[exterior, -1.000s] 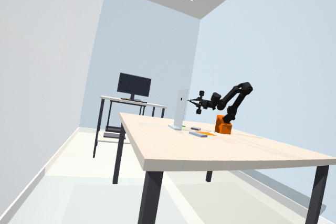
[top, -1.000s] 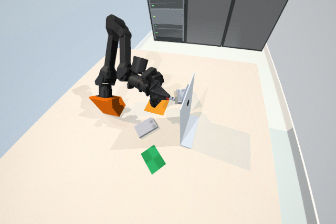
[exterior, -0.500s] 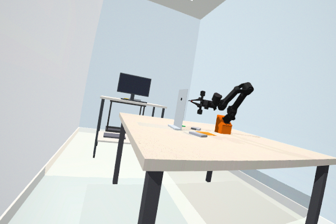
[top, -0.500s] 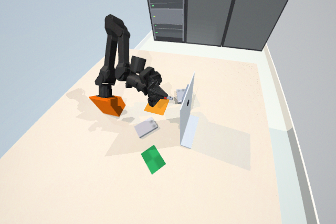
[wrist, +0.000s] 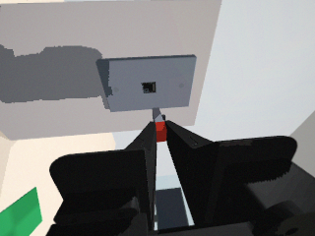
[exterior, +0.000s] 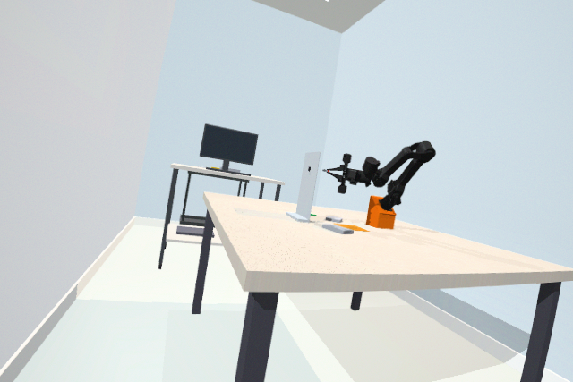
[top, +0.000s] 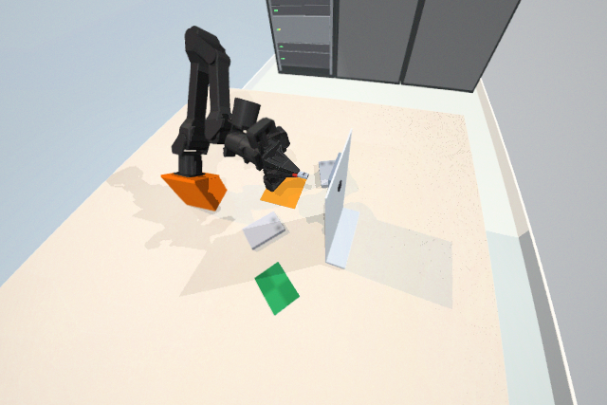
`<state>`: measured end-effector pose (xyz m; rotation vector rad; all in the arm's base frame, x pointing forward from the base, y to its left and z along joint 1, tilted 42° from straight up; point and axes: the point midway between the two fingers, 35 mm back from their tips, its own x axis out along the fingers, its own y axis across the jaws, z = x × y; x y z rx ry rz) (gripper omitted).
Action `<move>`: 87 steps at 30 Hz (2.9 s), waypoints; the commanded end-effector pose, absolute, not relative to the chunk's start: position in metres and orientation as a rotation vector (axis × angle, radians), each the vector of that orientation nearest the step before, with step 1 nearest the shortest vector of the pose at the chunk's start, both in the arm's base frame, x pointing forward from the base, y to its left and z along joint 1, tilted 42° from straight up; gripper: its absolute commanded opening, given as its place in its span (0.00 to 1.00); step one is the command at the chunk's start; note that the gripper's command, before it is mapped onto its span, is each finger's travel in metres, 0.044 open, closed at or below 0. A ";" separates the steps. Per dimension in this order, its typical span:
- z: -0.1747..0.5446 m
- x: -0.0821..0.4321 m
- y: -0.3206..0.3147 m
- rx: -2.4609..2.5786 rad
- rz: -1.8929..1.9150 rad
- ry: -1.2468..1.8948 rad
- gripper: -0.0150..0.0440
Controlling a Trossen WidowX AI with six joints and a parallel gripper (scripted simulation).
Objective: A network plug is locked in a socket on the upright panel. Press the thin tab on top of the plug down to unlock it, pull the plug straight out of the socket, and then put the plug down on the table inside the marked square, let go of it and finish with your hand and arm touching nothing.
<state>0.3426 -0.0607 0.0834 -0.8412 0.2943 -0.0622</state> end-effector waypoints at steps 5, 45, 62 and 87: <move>0.097 0.341 -0.073 -0.847 -0.061 0.290 0.25; 0.056 0.285 0.029 -0.980 0.757 0.243 0.25; 0.049 0.239 0.082 -0.930 1.112 0.094 0.25; 0.029 0.241 0.096 -0.934 1.117 0.100 0.25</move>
